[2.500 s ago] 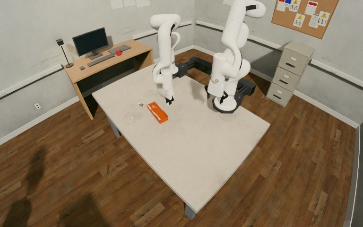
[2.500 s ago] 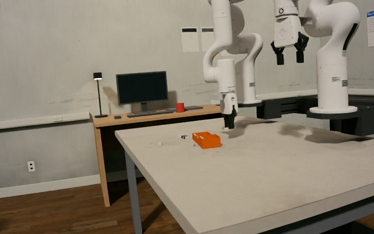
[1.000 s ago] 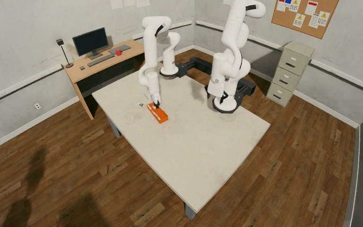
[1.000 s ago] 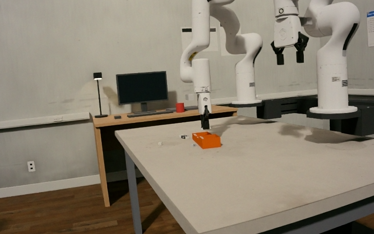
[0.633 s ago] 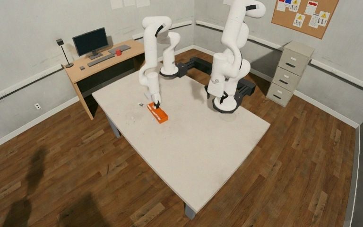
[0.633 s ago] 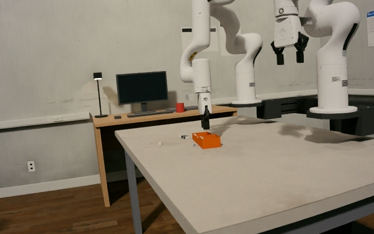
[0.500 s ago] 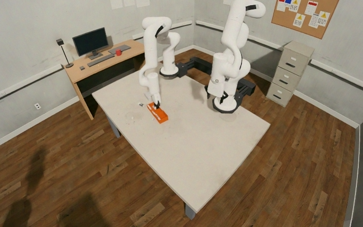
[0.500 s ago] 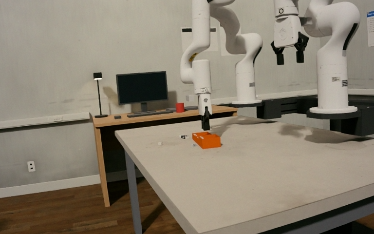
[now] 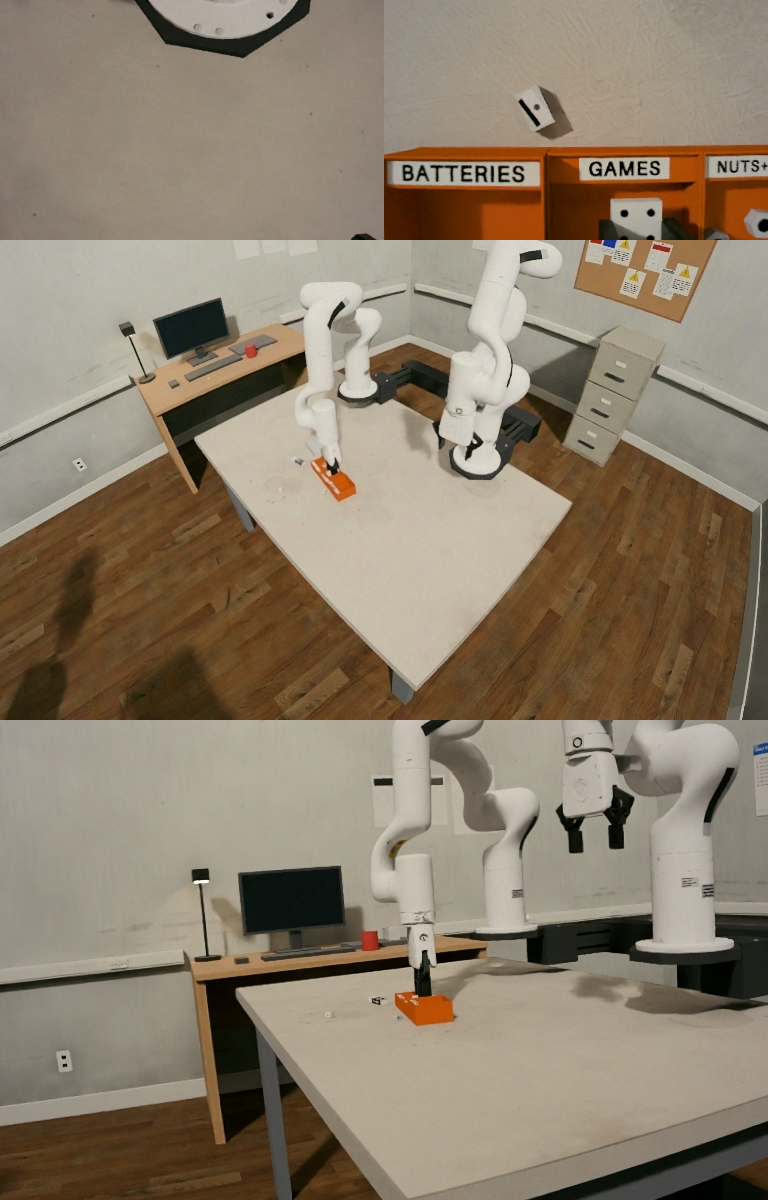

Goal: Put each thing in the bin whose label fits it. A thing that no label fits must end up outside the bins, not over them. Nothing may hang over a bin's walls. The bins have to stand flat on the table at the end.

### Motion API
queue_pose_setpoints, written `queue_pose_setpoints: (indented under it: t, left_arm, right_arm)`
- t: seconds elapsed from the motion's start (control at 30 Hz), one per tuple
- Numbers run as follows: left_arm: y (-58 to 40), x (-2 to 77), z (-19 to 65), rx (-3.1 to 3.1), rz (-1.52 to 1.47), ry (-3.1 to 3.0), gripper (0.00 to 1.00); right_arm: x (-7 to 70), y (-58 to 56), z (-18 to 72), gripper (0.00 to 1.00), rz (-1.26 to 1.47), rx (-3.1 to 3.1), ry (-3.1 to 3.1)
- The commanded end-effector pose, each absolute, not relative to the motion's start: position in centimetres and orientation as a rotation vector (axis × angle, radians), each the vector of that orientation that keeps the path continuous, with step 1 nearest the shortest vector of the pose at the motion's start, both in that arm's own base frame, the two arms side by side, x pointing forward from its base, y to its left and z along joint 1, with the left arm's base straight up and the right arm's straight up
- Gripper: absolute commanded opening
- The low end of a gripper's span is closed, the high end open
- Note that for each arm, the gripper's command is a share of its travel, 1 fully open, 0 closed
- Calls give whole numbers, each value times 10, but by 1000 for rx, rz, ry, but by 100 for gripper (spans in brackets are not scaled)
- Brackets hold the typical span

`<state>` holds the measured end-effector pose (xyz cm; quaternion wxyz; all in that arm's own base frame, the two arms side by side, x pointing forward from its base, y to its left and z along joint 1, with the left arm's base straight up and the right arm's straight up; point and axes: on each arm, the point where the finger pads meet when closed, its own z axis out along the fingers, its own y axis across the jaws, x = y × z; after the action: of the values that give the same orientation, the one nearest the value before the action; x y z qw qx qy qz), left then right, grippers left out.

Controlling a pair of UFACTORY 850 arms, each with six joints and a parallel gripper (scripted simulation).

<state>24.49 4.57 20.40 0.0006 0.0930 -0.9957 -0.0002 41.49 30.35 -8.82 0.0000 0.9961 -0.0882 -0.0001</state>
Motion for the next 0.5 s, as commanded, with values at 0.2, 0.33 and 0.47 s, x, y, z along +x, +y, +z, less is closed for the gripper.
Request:
queue_pose_setpoints:
  t: [0.2,0.33,0.47]
  left_arm:
    - [46,246,204,292,-1,-3128,100]
    - [46,246,204,292,-1,-3128,100]
    - [46,246,204,292,-1,-3128,100]
  right_arm:
    - [416,304,-104,21,2,3130,-277]
    - [415,304,-107,21,2,3130,-277]
    - [415,304,-107,21,2,3130,-277]
